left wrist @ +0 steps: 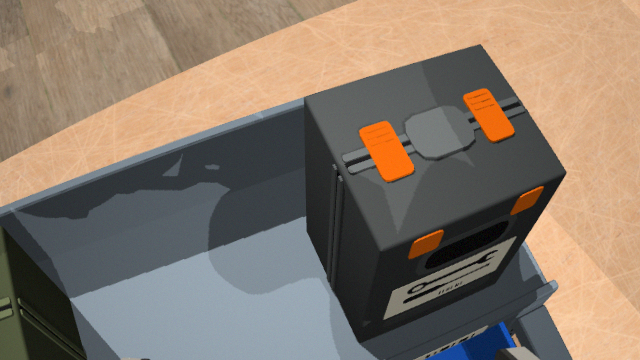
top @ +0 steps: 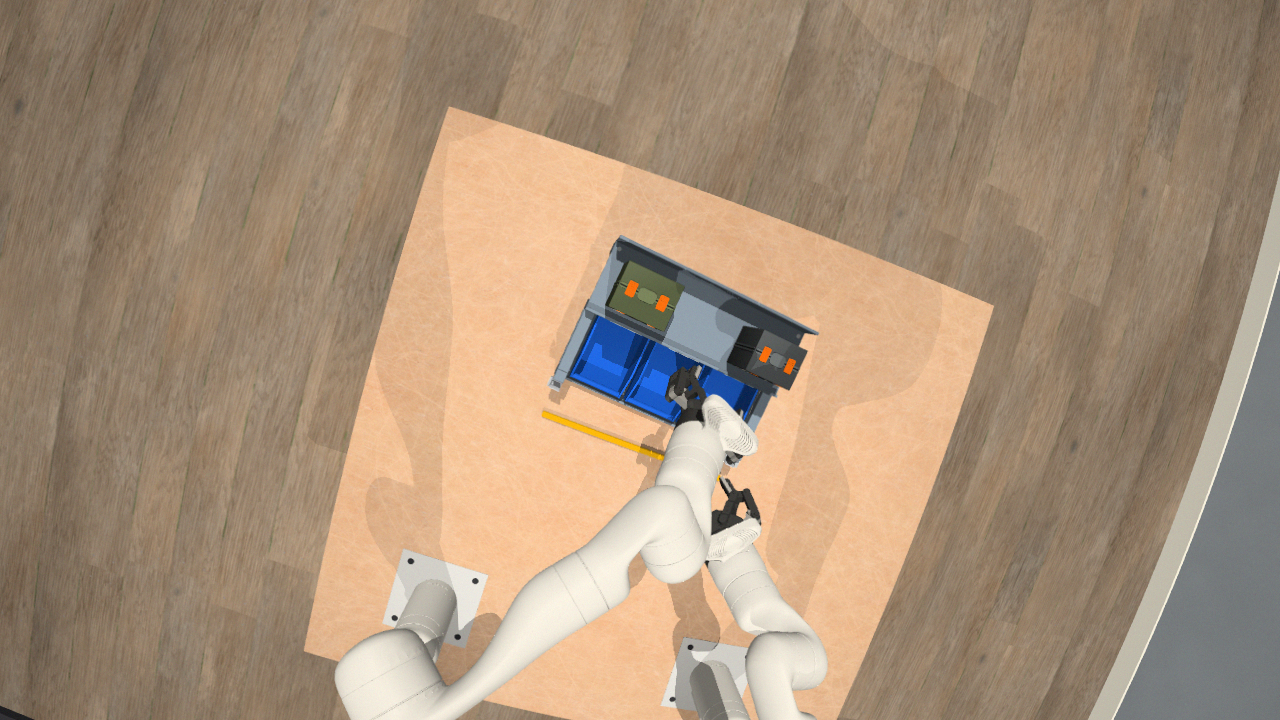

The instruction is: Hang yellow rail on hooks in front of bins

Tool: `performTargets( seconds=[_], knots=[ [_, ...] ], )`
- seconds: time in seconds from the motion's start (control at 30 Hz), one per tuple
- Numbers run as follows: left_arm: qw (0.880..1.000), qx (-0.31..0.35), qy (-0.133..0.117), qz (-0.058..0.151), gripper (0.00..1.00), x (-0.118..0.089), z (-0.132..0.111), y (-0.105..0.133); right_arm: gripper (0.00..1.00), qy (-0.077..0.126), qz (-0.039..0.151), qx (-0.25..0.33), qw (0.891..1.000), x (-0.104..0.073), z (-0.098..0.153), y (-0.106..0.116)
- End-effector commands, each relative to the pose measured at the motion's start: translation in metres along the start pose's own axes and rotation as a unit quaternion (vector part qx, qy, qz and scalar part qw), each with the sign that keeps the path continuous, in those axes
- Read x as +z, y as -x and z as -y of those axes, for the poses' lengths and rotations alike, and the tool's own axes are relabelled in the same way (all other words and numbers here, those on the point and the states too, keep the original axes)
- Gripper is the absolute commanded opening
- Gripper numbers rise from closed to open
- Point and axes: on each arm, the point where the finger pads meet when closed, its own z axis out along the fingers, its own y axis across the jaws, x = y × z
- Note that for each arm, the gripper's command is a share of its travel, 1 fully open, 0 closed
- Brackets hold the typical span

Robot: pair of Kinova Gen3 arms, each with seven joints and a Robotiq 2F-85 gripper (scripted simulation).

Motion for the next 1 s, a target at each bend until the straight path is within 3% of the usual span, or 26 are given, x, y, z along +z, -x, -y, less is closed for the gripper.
performTargets(
  seconds=[0.0,0.97],
  knots=[
    [1.0,0.0,0.0,-0.001,1.0,-0.0011,-0.0001,-0.0011,1.0,0.0,-0.001,0.0,1.0,-0.0005,-0.0001,-0.0007],
    [1.0,0.0,0.0,-0.001,1.0,-0.0011,-0.0001,-0.0011,1.0,0.002,0.0,-0.004,1.0,-0.001,-0.006,0.0008]
  ],
)
